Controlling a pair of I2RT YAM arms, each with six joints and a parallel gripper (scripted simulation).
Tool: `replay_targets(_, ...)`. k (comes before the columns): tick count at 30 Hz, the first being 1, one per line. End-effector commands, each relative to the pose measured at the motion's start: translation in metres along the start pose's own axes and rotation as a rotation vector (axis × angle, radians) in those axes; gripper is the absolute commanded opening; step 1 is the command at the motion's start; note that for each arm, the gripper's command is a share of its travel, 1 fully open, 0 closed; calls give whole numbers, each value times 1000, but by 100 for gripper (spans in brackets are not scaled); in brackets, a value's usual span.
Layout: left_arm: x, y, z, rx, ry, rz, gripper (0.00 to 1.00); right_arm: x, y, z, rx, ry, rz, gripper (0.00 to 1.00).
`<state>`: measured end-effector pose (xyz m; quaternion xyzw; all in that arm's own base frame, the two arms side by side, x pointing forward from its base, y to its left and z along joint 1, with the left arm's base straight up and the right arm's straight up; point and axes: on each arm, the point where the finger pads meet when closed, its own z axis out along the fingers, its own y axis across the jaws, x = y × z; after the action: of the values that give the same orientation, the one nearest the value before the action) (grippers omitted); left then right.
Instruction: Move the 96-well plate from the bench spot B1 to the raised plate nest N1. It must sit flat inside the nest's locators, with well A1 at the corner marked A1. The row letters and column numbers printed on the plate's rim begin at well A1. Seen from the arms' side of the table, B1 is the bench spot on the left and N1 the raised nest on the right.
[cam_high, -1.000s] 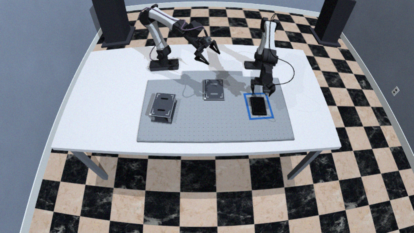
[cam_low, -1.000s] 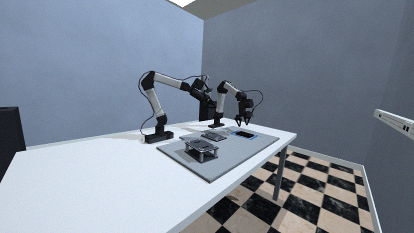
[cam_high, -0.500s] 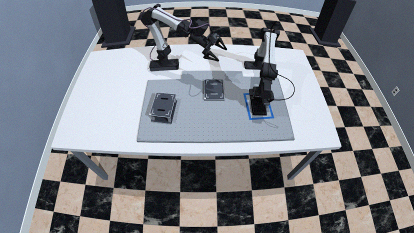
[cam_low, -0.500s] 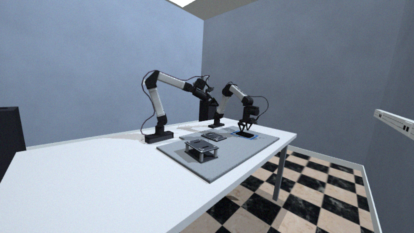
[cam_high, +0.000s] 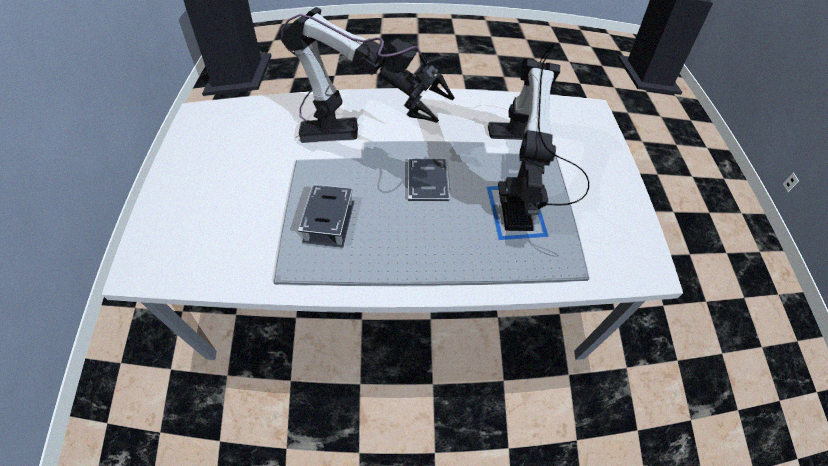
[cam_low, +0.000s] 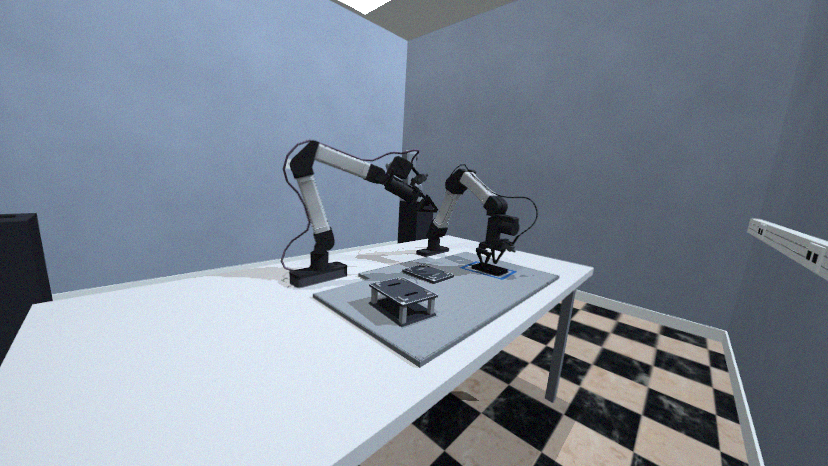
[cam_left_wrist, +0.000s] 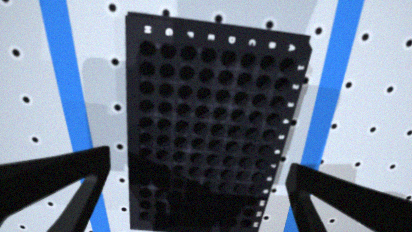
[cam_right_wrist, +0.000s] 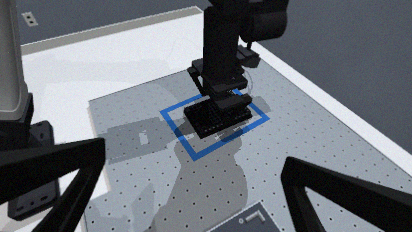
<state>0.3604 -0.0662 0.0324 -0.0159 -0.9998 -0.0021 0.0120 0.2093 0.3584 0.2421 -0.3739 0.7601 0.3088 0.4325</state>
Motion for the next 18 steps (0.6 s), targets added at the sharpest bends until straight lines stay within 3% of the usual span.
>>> replay_targets(1,-6,-1,8,7,-15,-15,100,-9,4,0,-11,-22,-7,100)
replay_targets(8,-8,-1,18,7,-16,-11,100,6,1,2,1,14,0,100)
replay_targets(13,-8,-1,21,7,-15,-11,98,-3,1,-1,-1,-8,-1,100)
replay_targets(18,-12,-2,6,14,-60,-11,84,-2,0,-1,-1,-7,-1,100)
